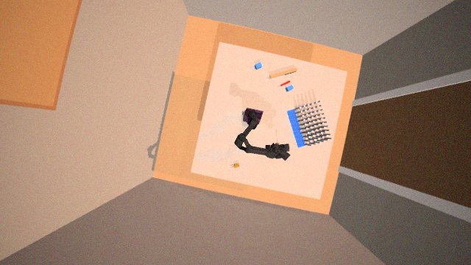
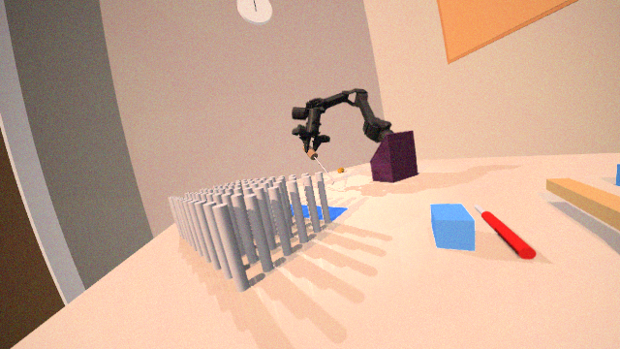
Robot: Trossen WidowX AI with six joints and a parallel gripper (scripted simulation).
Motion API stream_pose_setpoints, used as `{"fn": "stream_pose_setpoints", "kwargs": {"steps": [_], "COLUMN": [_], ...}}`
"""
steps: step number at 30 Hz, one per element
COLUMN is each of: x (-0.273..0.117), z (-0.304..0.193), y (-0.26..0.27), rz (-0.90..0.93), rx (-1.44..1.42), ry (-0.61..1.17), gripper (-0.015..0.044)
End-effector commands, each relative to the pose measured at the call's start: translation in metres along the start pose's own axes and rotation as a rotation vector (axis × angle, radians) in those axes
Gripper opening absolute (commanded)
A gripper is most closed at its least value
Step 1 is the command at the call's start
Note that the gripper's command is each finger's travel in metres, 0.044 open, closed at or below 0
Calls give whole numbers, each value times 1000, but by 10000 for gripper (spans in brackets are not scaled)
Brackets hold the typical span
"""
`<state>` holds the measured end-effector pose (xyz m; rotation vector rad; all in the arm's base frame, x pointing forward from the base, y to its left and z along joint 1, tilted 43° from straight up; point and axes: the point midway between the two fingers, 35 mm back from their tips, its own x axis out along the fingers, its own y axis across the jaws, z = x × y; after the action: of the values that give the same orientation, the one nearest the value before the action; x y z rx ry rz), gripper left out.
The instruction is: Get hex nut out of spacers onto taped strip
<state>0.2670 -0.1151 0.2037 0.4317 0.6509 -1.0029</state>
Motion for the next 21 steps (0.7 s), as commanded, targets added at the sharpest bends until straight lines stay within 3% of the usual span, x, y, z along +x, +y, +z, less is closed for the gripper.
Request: {"fn": "stream_pose_setpoints", "kwargs": {"steps": [1,21], "x": [-2,-9], "z": [4,24], "y": [-2,-14], "rz": [-25,-173], "rx": [-133,-716], "ry": [-18,-54], "gripper": [0,0]}}
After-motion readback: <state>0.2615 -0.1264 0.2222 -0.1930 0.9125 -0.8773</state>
